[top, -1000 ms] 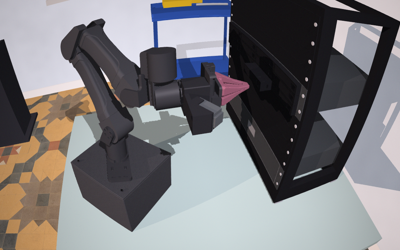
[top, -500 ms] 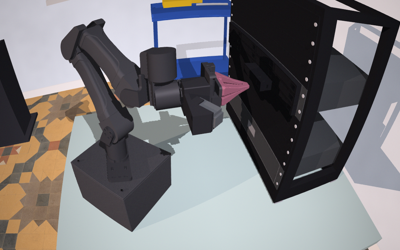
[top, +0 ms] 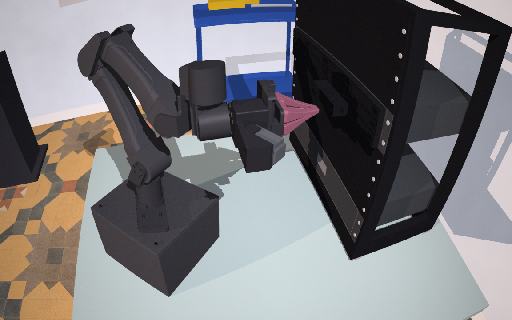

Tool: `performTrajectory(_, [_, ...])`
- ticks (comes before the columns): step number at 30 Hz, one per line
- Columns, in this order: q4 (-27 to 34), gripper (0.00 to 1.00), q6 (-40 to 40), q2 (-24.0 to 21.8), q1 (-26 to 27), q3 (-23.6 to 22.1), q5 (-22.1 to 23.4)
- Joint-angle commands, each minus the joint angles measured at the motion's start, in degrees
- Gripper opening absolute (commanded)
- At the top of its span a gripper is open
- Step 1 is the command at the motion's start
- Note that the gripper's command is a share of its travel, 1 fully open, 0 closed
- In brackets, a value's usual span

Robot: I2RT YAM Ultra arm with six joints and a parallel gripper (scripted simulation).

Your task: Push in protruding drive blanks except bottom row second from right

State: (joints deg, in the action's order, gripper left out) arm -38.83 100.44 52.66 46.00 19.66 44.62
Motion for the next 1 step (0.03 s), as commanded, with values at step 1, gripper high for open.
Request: performTrajectory(1, [0.05, 0.00, -0.22, -1.73, 0.80, 1.44, 0.13])
